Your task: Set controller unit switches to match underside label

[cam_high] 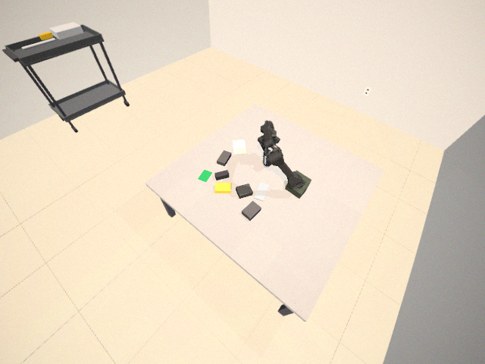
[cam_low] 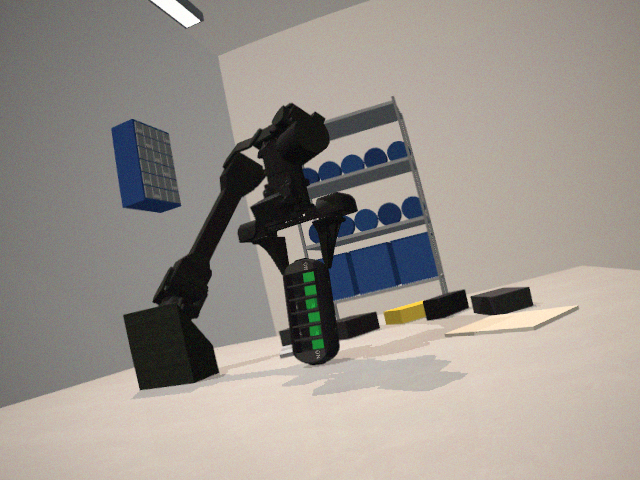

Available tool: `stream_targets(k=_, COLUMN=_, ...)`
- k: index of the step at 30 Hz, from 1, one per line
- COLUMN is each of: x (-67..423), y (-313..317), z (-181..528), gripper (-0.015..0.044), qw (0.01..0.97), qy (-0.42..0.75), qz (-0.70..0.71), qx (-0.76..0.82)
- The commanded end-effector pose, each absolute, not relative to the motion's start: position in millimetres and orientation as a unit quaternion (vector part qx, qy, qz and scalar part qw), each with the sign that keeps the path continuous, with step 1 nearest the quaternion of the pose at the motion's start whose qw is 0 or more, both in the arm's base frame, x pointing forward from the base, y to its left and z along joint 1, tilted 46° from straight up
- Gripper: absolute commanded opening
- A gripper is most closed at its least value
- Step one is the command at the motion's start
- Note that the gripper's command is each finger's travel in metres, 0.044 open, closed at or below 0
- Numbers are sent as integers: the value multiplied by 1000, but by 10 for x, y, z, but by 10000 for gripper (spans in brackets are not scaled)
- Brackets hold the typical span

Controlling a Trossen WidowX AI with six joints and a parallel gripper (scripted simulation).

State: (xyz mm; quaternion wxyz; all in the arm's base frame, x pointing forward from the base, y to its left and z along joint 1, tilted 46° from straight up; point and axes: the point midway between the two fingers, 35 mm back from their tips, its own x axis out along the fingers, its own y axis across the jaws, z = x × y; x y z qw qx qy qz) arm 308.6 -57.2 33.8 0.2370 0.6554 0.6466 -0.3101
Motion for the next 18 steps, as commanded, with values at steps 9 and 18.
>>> stream_targets(k=9, x=3084, y=-453, z=397, gripper=338, qw=231, qy=650, qz=-309, qx=655)
stream_targets(k=18, x=3091, y=-393, z=439, gripper=338, qw=231, qy=650, qz=-309, qx=655)
